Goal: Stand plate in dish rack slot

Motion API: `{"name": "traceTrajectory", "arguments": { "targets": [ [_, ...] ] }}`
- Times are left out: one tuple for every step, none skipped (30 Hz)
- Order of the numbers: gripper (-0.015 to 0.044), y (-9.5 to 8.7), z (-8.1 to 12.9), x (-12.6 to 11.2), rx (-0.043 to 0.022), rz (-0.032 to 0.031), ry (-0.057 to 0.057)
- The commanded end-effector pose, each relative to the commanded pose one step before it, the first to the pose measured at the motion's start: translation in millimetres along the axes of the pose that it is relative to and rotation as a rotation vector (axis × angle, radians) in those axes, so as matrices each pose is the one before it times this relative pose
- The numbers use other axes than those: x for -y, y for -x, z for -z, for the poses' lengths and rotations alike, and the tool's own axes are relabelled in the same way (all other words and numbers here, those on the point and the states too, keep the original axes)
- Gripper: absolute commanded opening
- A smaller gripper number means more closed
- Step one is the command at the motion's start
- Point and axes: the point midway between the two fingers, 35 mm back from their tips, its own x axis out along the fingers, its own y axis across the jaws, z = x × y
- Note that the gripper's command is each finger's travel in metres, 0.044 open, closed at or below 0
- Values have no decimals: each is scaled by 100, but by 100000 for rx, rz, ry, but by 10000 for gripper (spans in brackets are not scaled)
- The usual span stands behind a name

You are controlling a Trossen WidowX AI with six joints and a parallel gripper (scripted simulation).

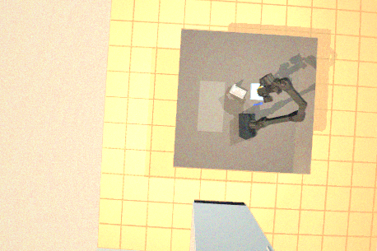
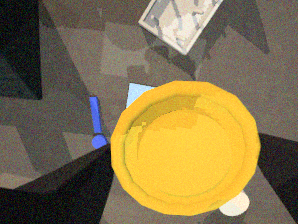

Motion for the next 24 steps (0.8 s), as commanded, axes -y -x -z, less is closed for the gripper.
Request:
{"name": "traceTrajectory", "arguments": {
  "targets": [
    [0, -109, -830, -207, -7, -354, 15352],
    [0, -6, -143, -23, -18, -8, 3474],
    [0, -7, -144, -19, -18, -10, 3473],
    [0, -7, -144, -14, -19, -11, 3473],
    [0, -7, -144, -10, -20, -12, 3473],
    [0, -7, -144, -6, -21, -13, 3472],
    [0, -7, -144, -2, -21, -14, 3472],
    [0, -8, -144, 2, -22, -16, 3472],
    [0, -8, -143, 7, -22, -17, 3471],
    [0, -8, -143, 11, -22, -19, 3471],
    [0, -8, -142, 15, -23, -20, 3470],
    [0, -9, -141, 19, -23, -21, 3470],
    [0, -9, -141, 23, -23, -23, 3470],
    [0, -9, -140, 27, -23, -25, 3470],
    [0, -9, -139, 31, -23, -26, 3469],
    [0, -9, -137, 35, -23, -28, 3469],
    [0, -10, -136, 39, -23, -29, 3469],
    [0, -10, -135, 43, -23, -31, 3468],
    [0, -10, -133, 46, -23, -33, 3468],
    [0, -10, -131, 50, -22, -34, 3467],
    [0, -10, -130, 54, -22, -36, 3467],
    [0, -9, -106, 48, -18, -31, 2870],
    [0, -5, -63, 30, -10, -19, 1722],
    [0, -2, -21, 10, -3, -7, 574]
  ]
}}
